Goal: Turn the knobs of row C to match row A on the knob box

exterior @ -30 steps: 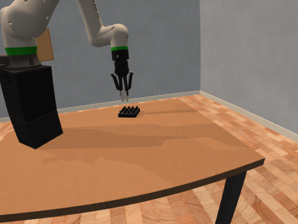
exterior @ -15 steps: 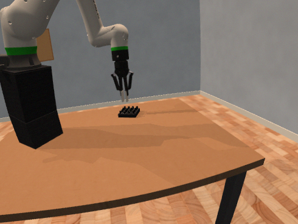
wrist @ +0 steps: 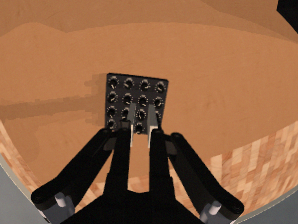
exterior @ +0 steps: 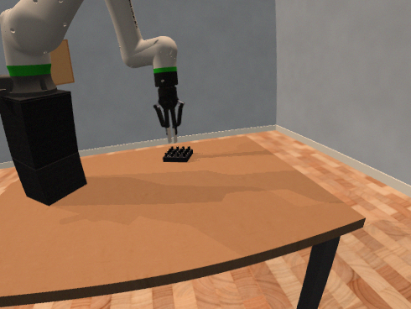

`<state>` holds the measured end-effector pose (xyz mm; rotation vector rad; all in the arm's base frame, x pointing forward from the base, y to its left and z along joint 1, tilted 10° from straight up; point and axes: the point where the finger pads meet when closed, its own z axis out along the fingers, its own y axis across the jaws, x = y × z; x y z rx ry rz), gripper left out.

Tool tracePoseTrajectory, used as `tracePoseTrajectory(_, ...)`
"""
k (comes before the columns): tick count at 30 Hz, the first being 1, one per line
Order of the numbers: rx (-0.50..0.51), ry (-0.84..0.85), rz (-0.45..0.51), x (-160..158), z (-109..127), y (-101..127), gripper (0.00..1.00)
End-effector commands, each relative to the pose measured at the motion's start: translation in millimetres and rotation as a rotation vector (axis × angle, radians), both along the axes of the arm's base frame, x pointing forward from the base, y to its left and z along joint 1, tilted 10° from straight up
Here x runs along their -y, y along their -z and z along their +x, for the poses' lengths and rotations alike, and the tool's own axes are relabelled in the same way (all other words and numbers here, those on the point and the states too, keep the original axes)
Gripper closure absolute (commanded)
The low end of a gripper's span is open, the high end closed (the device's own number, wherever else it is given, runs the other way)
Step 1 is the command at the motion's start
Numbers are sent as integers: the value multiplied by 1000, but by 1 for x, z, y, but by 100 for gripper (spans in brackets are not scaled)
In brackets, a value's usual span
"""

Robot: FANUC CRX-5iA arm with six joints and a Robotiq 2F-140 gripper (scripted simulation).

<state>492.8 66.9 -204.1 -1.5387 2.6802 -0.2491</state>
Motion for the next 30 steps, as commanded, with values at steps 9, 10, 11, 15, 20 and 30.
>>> tracePoseTrajectory(9,1,0,0,2,2,14,88)
tracePoseTrajectory(10,1,0,0,2,2,15,88)
tracePoseTrajectory(11,1,0,0,2,2,16,88)
tracePoseTrajectory(15,1,0,0,2,2,21,88)
tracePoseTrajectory(20,1,0,0,3,3,26,88)
tracePoseTrajectory(30,1,0,0,3,3,31,88)
